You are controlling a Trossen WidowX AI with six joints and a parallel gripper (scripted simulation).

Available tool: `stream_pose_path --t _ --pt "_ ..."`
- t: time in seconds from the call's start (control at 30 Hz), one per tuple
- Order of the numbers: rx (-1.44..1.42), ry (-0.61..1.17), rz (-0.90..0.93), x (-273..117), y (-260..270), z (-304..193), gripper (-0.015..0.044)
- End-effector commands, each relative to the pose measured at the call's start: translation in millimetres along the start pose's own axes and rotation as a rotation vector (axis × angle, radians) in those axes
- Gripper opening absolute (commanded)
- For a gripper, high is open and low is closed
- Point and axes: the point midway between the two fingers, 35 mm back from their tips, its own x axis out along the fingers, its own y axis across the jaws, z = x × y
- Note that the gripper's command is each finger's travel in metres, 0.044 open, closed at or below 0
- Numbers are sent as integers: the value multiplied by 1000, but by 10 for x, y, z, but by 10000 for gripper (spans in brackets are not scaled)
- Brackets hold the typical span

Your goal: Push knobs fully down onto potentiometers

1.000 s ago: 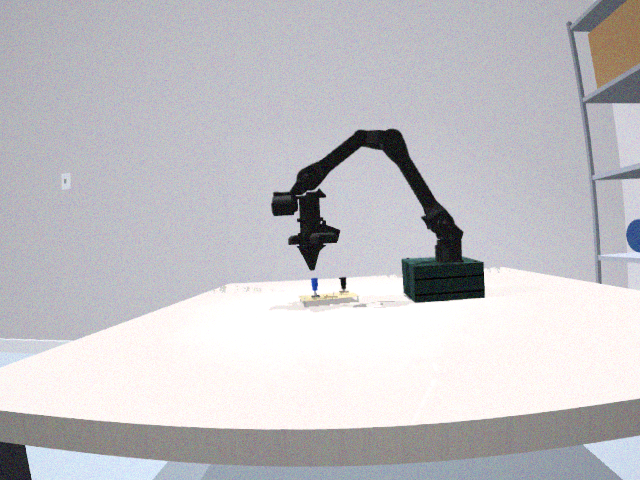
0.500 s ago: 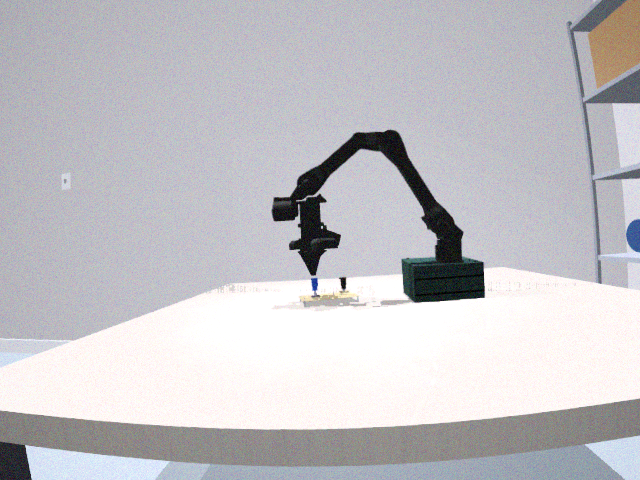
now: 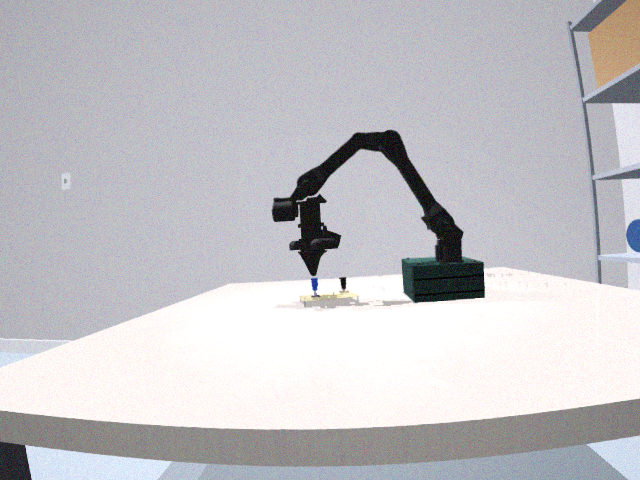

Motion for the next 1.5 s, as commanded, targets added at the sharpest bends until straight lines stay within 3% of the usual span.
stream_pose_path --t 0.0,1.47 --pt "6 -7 0 24 -2 10 0" --pt "6 -7 0 65 -2 11 0"
